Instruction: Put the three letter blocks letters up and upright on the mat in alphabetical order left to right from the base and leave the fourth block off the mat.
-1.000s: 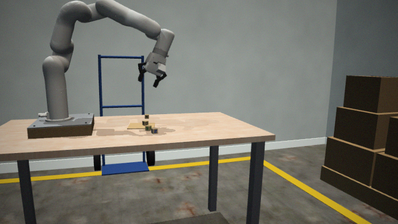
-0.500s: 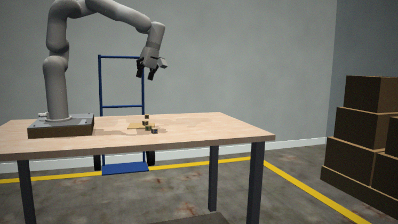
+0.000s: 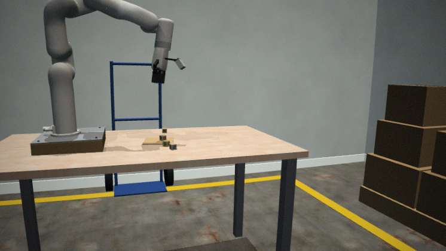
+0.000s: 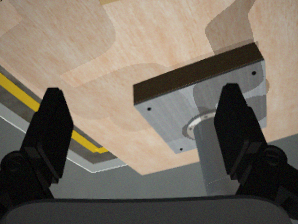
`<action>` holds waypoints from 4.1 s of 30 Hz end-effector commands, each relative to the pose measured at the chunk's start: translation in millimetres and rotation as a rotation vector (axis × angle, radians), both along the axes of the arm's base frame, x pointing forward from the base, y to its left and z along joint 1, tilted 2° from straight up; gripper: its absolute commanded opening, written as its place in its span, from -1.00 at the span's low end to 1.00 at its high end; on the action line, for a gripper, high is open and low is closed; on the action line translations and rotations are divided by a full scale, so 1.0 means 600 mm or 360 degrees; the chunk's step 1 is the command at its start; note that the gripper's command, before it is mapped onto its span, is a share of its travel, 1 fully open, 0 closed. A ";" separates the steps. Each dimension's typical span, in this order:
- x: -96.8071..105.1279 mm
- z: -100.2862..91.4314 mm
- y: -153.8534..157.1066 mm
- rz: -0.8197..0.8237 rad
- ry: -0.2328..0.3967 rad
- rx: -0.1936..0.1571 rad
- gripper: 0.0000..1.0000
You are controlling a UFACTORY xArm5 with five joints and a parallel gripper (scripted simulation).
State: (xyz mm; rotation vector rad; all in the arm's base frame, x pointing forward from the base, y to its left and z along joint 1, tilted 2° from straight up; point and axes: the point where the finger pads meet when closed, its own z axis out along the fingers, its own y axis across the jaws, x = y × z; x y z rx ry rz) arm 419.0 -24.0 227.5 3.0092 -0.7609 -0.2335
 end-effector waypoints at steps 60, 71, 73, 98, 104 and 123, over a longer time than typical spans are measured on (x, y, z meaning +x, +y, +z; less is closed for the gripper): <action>0.036 -0.128 -0.402 -0.0671 -0.1155 -0.0372 1.00; 0.035 -0.128 -0.403 -0.0675 -0.1158 -0.0374 1.00; 0.035 -0.128 -0.403 -0.0675 -0.1158 -0.0374 1.00; 0.035 -0.128 -0.403 -0.0675 -0.1158 -0.0374 1.00; 0.035 -0.128 -0.403 -0.0675 -0.1158 -0.0374 1.00; 0.045 -0.198 -0.285 -0.0481 -0.0669 -0.0165 1.00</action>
